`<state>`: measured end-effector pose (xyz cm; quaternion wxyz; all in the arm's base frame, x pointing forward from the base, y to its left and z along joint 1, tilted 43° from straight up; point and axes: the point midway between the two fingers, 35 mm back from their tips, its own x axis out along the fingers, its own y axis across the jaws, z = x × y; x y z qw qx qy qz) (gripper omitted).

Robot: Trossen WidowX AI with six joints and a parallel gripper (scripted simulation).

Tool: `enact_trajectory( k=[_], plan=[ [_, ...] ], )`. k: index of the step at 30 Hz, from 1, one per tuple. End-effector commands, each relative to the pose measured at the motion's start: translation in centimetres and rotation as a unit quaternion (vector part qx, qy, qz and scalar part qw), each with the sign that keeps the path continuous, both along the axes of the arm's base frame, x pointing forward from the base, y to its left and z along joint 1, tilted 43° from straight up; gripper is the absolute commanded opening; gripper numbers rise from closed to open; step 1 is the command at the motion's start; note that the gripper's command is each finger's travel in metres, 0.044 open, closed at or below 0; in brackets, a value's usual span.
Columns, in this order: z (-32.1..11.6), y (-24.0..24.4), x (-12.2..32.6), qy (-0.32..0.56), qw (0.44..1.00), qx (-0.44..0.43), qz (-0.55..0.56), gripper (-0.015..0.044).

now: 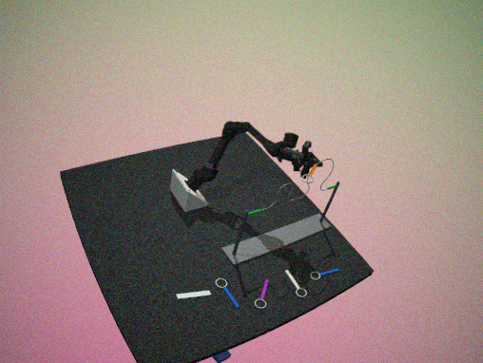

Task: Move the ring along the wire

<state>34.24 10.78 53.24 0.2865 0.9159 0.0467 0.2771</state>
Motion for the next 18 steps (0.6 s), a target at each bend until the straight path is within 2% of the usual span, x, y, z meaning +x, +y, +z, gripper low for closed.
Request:
enact_trajectory(
  k=[1, 18],
  plan=[
    [0.09, -0.17, 0.01, 0.001, 1.000, 0.026, -0.001, -0.0150],
    [0.40, -0.65, 0.01, 0.006, 0.991, 0.131, 0.002, -0.0150]
  ],
)
